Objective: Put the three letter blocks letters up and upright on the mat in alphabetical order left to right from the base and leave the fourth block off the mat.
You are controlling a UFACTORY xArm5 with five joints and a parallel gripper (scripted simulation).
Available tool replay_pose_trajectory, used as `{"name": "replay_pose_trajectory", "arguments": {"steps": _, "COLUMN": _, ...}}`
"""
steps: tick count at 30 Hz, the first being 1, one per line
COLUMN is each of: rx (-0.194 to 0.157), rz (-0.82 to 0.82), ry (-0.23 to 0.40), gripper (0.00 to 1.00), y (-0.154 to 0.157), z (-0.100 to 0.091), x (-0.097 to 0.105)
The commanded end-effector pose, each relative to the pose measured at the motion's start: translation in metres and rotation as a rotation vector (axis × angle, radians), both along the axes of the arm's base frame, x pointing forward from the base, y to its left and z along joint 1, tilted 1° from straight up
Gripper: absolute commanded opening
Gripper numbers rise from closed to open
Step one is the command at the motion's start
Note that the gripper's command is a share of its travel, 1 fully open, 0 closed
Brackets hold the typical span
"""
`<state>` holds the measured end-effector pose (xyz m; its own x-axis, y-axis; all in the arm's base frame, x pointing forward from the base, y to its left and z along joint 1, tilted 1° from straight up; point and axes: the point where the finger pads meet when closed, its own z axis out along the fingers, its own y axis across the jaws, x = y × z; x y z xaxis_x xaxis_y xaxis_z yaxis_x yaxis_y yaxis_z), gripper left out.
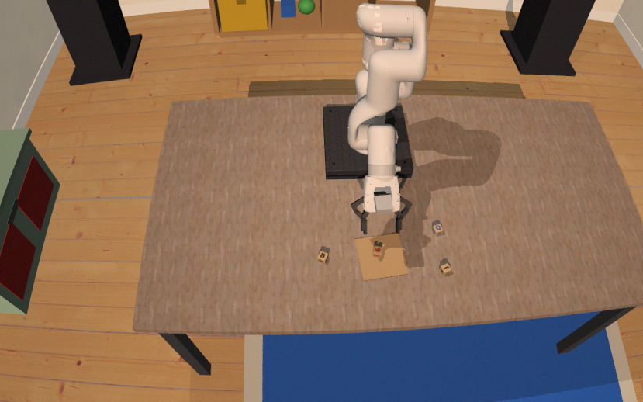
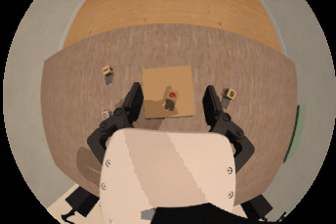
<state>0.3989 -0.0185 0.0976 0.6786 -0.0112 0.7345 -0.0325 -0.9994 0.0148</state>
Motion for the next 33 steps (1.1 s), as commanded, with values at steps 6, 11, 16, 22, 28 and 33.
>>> {"name": "replay_pose_trajectory", "arguments": {"steps": 6, "rx": 0.000, "rz": 0.000, "ry": -0.003, "gripper": 1.00, "y": 0.000, "z": 0.001, "x": 0.001}}
{"name": "replay_pose_trajectory", "arguments": {"steps": 11, "rx": 0.000, "rz": 0.000, "ry": -0.003, "gripper": 1.00, "y": 0.000, "z": 0.001, "x": 0.001}}
{"name": "replay_pose_trajectory", "arguments": {"steps": 16, "rx": 0.000, "rz": 0.000, "ry": -0.003, "gripper": 1.00, "y": 0.000, "z": 0.001, "x": 0.001}}
{"name": "replay_pose_trajectory", "arguments": {"steps": 22, "rx": -0.143, "rz": -0.006, "ry": -0.013, "gripper": 1.00, "y": -0.056, "z": -0.015, "x": 0.011}}
{"name": "replay_pose_trajectory", "arguments": {"steps": 28, "rx": -0.259, "rz": -0.013, "ry": -0.006, "gripper": 1.00, "y": -0.101, "z": -0.031, "x": 0.011}}
{"name": "replay_pose_trajectory", "arguments": {"steps": 33, "rx": -0.334, "rz": -0.017, "ry": 0.005, "gripper": 1.00, "y": -0.131, "z": -0.042, "x": 0.007}}
